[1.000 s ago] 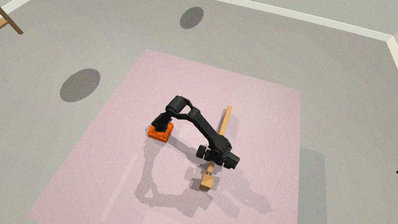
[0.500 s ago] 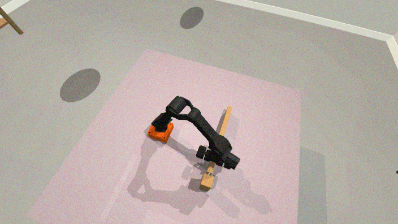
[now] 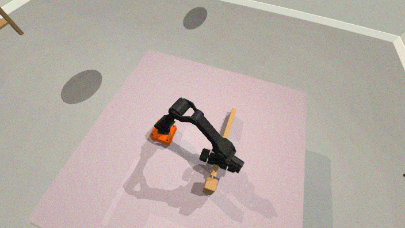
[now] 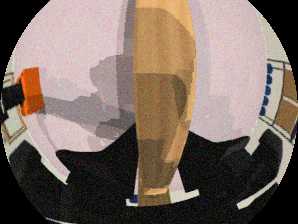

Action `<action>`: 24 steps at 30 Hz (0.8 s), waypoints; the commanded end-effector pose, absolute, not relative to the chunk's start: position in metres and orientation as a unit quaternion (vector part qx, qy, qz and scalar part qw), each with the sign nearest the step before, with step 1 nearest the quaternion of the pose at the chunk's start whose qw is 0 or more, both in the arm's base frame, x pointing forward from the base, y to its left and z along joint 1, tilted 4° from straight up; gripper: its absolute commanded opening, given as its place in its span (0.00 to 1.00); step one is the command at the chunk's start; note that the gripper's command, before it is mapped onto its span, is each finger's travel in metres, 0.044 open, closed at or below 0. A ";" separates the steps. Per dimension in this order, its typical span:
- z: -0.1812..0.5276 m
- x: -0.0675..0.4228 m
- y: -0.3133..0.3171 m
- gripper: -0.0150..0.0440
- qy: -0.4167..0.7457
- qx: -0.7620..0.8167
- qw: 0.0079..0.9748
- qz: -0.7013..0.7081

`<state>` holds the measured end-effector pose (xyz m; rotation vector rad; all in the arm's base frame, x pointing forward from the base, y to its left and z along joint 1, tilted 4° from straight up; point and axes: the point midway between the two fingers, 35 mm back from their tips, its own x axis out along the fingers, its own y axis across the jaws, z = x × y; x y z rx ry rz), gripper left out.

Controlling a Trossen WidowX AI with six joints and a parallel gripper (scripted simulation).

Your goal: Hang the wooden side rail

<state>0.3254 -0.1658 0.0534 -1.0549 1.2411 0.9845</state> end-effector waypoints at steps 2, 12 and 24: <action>0.057 0.326 -0.169 0.25 0.530 -0.455 0.582 0.416; 0.056 0.325 -0.170 0.25 0.530 -0.455 0.582 0.416; 0.055 0.324 -0.171 0.25 0.530 -0.455 0.582 0.416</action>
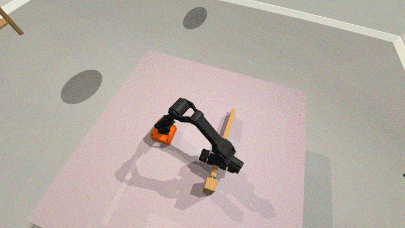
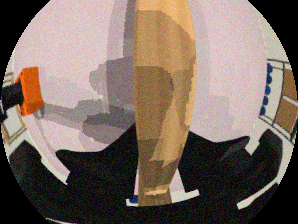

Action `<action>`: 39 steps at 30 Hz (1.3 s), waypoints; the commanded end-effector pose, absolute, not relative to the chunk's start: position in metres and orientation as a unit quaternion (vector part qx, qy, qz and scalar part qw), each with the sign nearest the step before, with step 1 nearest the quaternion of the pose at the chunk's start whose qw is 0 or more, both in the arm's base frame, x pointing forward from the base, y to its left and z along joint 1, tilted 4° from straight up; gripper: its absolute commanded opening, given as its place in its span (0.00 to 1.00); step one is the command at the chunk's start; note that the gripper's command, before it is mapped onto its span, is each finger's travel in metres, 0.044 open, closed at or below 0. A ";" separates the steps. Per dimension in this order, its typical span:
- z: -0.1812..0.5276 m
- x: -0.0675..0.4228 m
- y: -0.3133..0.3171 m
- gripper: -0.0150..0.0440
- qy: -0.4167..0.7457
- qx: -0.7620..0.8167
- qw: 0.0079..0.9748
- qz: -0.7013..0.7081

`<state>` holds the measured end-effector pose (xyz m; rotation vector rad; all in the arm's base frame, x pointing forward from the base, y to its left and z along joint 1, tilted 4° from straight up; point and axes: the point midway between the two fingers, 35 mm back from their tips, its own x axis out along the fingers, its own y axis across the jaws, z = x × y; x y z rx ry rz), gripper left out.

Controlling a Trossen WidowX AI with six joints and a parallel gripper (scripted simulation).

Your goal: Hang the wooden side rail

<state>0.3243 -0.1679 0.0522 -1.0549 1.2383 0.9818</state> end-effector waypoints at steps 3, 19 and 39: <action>0.055 0.324 -0.171 0.25 0.530 -0.455 0.582 0.416; 0.056 0.325 -0.173 0.25 0.530 -0.455 0.582 0.416; 0.055 0.324 -0.175 0.25 0.530 -0.455 0.582 0.416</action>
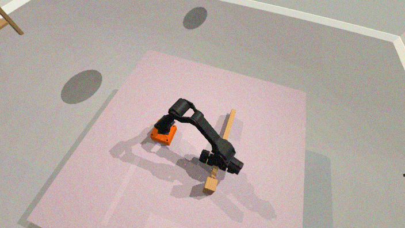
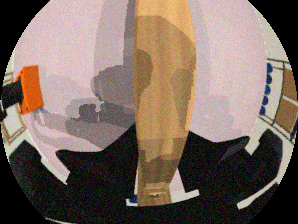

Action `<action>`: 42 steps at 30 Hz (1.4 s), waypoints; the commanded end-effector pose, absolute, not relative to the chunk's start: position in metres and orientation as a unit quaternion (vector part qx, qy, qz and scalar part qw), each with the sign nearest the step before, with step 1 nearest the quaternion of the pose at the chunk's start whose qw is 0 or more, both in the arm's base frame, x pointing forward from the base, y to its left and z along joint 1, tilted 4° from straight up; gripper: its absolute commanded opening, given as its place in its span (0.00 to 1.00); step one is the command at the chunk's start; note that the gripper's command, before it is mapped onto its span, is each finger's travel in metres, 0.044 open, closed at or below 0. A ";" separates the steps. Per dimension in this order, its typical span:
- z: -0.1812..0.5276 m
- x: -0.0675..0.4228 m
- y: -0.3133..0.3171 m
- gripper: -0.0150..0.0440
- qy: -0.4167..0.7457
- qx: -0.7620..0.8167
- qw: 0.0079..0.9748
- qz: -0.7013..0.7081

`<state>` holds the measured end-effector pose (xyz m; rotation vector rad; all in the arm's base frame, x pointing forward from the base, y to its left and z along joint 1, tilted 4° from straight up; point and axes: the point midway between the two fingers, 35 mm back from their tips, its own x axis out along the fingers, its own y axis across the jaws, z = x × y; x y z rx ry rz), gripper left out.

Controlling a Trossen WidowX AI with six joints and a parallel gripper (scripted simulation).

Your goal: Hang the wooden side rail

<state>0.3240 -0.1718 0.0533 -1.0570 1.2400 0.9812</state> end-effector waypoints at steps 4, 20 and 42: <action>0.055 0.323 -0.175 0.25 0.530 -0.455 0.582 0.416; 0.055 0.323 -0.177 0.25 0.531 -0.455 0.582 0.416; 0.057 0.325 -0.179 0.25 0.531 -0.456 0.582 0.416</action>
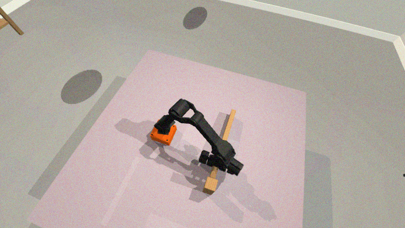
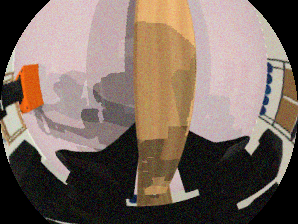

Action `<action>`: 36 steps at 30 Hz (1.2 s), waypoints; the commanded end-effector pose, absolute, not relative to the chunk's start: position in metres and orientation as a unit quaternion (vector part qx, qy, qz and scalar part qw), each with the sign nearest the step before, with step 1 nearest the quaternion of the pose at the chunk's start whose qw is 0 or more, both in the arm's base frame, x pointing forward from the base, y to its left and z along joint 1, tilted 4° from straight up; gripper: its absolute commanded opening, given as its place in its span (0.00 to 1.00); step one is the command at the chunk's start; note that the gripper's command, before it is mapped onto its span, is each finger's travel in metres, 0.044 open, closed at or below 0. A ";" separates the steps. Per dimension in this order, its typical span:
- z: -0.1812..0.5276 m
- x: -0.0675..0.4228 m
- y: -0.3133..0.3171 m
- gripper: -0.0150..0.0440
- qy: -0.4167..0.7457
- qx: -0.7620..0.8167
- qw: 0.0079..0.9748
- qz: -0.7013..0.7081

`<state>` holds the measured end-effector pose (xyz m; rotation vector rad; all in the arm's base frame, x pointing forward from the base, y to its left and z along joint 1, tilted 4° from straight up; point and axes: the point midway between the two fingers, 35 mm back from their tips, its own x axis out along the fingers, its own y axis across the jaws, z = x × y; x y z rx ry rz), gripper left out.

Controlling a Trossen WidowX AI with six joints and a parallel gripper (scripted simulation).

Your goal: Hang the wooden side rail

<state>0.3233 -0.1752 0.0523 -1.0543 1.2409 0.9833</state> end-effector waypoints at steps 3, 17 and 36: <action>0.057 0.324 -0.179 0.25 0.531 -0.456 0.582 0.416; 0.056 0.323 -0.180 0.25 0.531 -0.456 0.582 0.416; 0.056 0.323 -0.182 0.25 0.531 -0.456 0.582 0.416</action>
